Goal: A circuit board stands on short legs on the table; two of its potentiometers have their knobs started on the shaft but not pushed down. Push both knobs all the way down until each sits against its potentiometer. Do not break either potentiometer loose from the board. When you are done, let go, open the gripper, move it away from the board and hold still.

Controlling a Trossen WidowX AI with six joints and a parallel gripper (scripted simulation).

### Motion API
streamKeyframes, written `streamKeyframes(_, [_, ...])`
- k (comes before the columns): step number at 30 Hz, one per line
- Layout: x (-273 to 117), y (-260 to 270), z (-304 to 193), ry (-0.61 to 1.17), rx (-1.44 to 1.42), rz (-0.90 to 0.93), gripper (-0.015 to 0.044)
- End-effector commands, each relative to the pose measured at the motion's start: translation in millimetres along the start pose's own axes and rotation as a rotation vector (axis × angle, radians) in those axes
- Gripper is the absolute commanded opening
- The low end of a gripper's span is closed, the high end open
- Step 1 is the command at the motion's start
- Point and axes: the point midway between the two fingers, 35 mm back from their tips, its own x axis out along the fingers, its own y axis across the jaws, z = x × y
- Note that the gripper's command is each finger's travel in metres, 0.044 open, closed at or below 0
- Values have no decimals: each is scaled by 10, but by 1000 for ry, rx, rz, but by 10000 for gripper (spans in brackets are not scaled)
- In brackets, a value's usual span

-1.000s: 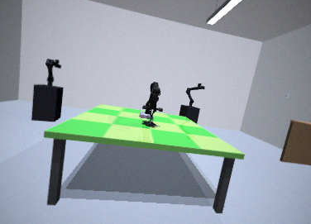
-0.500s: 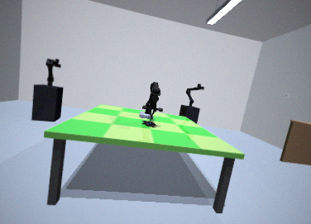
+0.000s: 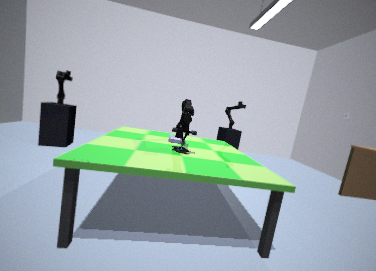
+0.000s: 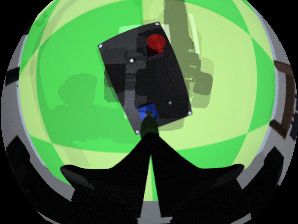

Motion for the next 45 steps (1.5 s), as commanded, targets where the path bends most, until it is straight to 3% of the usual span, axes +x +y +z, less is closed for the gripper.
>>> streamKeyframes(1, [43, 10, 5, -4, -1, 6, 0])
streamKeyframes(45, [179, 10, 5, -4, -1, 6, 0])
